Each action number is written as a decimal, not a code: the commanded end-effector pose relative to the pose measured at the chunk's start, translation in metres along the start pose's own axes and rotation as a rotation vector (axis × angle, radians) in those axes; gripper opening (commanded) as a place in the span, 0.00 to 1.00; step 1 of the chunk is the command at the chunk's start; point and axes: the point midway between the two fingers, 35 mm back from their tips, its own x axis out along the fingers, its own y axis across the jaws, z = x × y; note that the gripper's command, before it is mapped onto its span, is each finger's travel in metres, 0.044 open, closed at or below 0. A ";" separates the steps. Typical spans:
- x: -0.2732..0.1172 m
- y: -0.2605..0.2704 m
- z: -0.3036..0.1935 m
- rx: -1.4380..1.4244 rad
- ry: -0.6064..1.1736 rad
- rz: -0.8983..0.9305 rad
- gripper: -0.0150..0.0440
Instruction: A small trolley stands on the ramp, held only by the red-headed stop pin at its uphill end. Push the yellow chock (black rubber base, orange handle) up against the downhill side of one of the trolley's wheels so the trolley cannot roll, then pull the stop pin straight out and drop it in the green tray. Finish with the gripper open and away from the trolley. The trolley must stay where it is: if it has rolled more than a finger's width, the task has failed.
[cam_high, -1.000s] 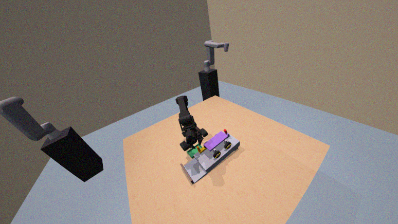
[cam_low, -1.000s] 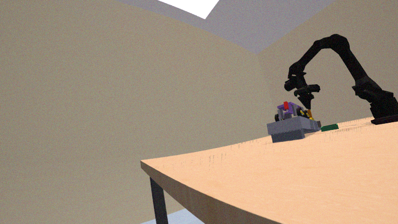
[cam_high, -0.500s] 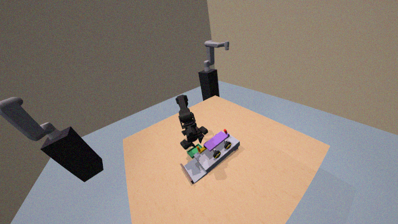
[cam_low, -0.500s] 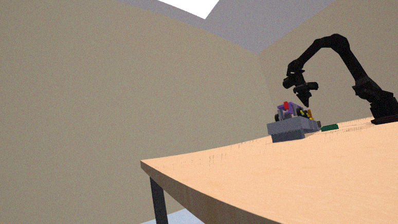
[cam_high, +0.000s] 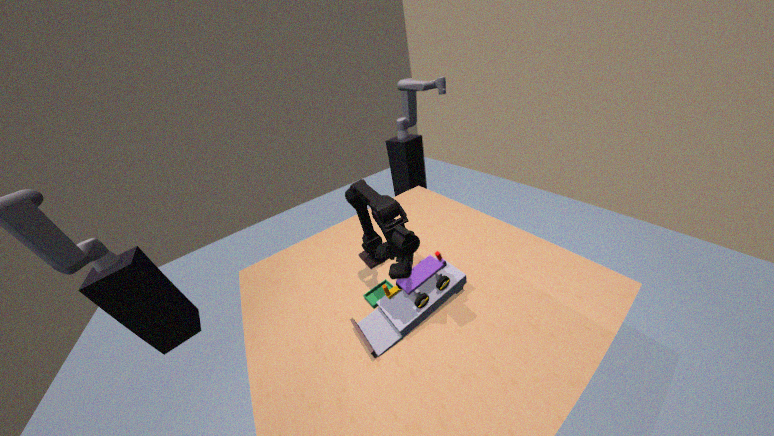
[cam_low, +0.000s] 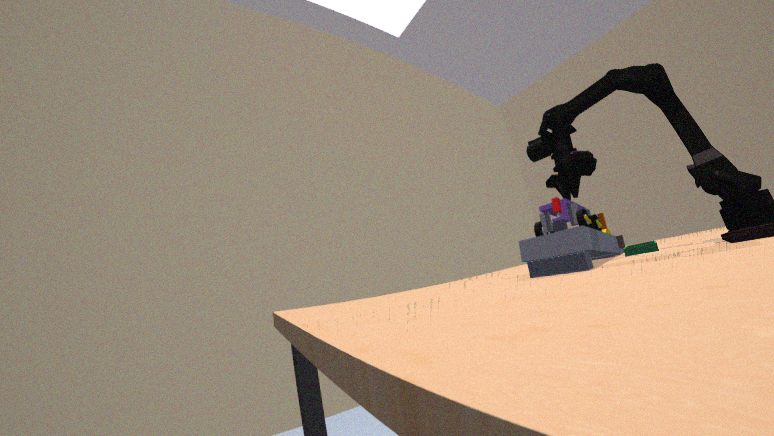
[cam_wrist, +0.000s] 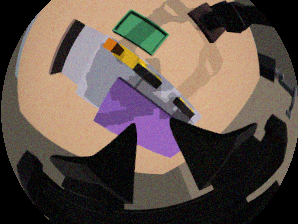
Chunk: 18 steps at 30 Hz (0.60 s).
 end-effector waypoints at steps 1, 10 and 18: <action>-0.003 -0.022 -0.032 -0.263 0.037 -0.038 0.58; -0.003 -0.077 -0.083 -0.762 0.094 -0.127 0.58; -0.003 -0.078 -0.084 -0.772 0.095 -0.129 0.58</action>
